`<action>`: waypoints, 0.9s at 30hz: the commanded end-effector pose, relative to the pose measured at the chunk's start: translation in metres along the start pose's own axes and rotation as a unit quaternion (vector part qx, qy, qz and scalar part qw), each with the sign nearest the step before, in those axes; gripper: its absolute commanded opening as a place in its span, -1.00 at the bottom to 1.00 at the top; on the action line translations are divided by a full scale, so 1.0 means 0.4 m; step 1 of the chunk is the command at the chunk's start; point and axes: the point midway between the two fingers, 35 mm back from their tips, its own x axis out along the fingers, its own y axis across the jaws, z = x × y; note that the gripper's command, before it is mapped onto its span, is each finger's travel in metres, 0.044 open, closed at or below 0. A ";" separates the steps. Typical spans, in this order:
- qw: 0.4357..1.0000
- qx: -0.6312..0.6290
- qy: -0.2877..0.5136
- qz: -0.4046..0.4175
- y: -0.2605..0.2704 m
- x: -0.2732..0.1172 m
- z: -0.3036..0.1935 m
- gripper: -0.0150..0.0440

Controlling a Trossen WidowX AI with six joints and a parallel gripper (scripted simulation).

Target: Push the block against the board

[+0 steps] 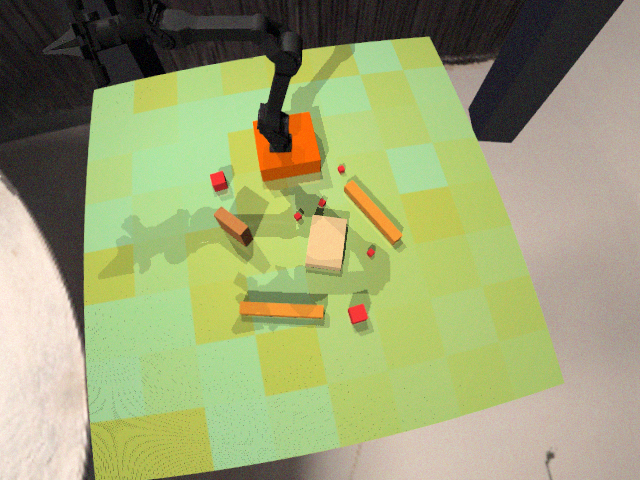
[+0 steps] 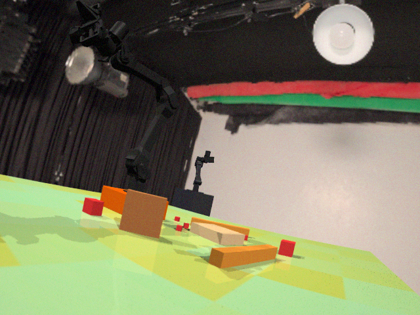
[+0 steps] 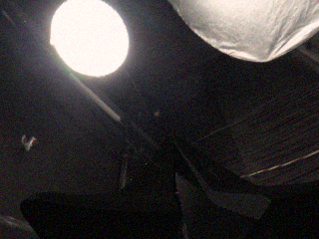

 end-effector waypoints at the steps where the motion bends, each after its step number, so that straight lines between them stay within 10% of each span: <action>1: 1.000 -0.006 -0.010 -0.027 -0.055 0.019 0.014 -0.49; 27: 0.974 -0.108 -0.007 -0.197 -0.363 0.099 -0.017 -0.49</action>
